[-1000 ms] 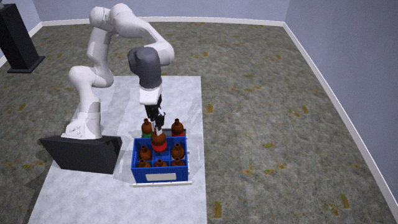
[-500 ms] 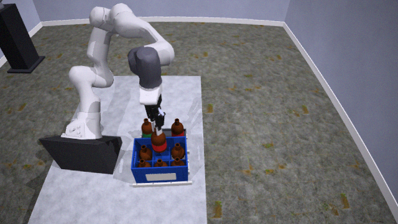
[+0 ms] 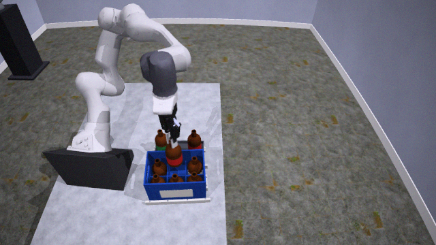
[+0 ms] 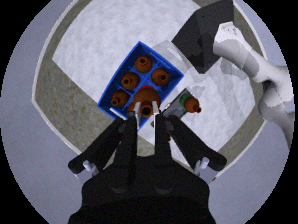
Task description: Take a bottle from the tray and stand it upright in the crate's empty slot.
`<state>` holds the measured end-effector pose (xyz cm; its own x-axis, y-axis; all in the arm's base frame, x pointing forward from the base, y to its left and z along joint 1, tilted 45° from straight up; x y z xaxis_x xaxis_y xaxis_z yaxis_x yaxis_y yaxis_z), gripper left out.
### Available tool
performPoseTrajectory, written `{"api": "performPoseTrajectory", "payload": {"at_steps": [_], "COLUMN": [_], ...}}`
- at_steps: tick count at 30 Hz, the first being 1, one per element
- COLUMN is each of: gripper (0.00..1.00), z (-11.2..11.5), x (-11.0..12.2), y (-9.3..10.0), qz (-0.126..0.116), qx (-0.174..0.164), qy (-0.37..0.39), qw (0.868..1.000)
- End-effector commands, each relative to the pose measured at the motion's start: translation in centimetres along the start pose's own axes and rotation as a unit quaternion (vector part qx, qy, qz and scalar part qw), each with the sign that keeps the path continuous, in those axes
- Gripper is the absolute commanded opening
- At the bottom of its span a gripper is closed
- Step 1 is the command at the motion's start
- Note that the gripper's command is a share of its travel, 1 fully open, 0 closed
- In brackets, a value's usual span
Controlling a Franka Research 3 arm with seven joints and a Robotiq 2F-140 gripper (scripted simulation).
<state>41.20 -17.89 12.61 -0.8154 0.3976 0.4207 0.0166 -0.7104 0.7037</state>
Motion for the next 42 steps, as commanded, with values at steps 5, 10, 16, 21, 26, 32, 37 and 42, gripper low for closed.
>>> {"api": "performPoseTrajectory", "payload": {"at_steps": [5, 10, 16, 21, 26, 32, 37, 42], "gripper": [0.0, 0.0, 0.0, 0.0, 0.0, 0.0, 0.0, 0.0], "z": [0.2, 0.33, 0.43, 0.49, 0.5, 0.5, 0.5, 0.5], "x": [-0.09, -0.06, -0.03, -0.02, -0.01, -0.01, -0.01, -0.01], "y": [-0.13, -0.25, -0.33, -0.38, -0.39, -0.39, -0.39, -0.39], "qz": [-0.002, -0.002, -0.002, -0.002, -0.002, -0.002, -0.002, -0.002], "qx": [-0.001, -0.001, -0.001, -0.001, -0.001, -0.001, -0.001, -0.001], "qy": [0.002, 0.002, 0.002, 0.002, 0.002, 0.002, 0.002, 0.002], "qw": [1.0, 1.0, 1.0, 1.0, 1.0, 1.0, 1.0, 1.0]}}
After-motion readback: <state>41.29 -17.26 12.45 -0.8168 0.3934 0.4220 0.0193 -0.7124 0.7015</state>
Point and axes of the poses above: the point where the finger pads meet when closed, its own y axis back along the fingers, its own x axis across the jaws, z = x × y, the point moved 5 cm from there along y, back along the fingers, and after that the axes turned 6 degrees about y, right-handed, at the moved point
